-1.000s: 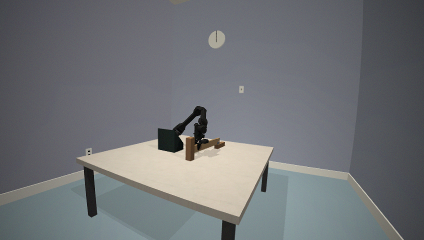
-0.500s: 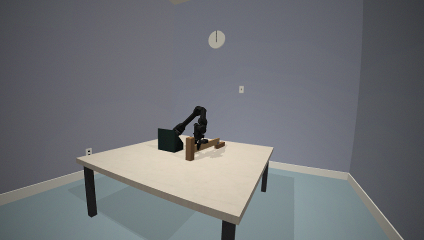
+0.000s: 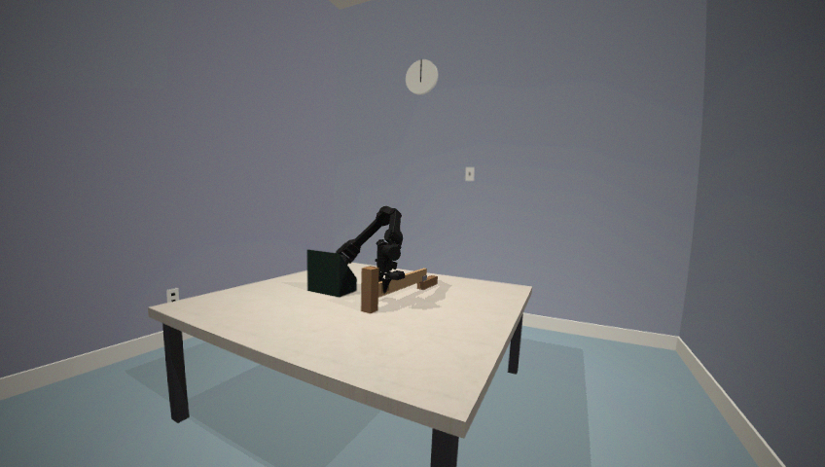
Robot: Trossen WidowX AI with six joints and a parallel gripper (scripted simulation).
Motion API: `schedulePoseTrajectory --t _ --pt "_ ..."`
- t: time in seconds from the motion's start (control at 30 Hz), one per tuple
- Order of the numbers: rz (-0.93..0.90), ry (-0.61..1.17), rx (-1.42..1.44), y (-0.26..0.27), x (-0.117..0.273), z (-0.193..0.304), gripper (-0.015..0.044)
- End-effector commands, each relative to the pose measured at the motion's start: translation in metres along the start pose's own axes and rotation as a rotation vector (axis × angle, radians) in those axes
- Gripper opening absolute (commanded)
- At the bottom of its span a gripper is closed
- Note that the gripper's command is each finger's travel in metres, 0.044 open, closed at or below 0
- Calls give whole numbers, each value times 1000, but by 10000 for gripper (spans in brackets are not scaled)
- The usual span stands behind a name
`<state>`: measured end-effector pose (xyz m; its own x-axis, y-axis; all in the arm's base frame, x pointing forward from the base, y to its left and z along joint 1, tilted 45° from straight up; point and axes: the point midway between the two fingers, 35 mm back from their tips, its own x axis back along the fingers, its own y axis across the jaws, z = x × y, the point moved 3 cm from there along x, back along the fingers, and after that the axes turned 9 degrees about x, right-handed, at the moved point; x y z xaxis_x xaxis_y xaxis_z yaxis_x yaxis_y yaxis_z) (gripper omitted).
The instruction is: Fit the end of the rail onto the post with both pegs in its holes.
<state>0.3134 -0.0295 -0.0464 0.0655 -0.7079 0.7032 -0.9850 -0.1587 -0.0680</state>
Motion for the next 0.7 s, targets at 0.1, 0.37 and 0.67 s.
schedulePoseTrajectory --t 0.1,0.37,0.67 --pt "3 6 1 0 2 4 0" --pt "3 6 1 1 2 6 0" --pt "3 6 1 1 3 9 0"
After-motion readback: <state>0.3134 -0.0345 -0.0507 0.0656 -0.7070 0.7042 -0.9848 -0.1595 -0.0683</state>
